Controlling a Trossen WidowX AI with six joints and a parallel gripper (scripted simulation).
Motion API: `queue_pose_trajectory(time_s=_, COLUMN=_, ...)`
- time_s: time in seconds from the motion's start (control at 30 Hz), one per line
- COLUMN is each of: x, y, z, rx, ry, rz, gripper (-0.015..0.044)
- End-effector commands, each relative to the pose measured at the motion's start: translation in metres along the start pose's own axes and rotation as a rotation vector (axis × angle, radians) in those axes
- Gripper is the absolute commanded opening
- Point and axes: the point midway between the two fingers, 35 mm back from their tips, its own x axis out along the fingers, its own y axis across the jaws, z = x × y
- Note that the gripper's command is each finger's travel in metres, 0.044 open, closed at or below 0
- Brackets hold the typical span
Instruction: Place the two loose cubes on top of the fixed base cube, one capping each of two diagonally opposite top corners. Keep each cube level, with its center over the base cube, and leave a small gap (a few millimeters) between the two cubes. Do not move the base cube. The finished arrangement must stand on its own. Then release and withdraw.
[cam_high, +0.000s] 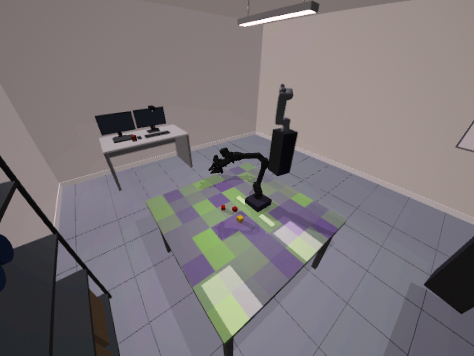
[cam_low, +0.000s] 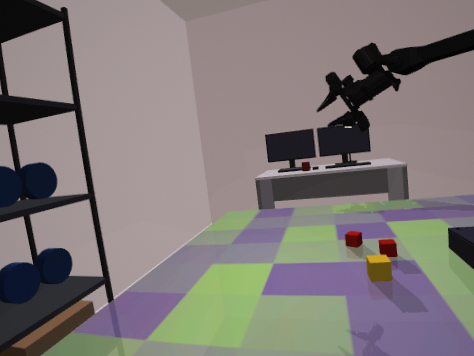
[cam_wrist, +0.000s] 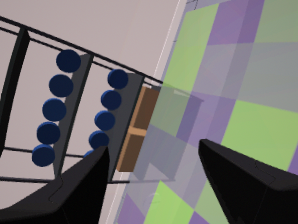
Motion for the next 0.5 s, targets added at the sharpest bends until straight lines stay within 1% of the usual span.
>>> queue_pose_trajectory(time_s=0.0, x=0.018, y=-0.024, z=-0.045, rx=0.101, ry=0.12, rz=-0.13, gripper=0.0265)
queue_pose_trajectory(time_s=0.23, x=0.026, y=-0.065, z=-0.128, rx=0.224, ry=0.302, rz=-0.41, gripper=0.0265)
queue_pose_trajectory(time_s=0.47, x=0.007, y=-0.107, z=-0.2, rx=0.257, ry=0.415, rz=-0.725, gripper=0.0265)
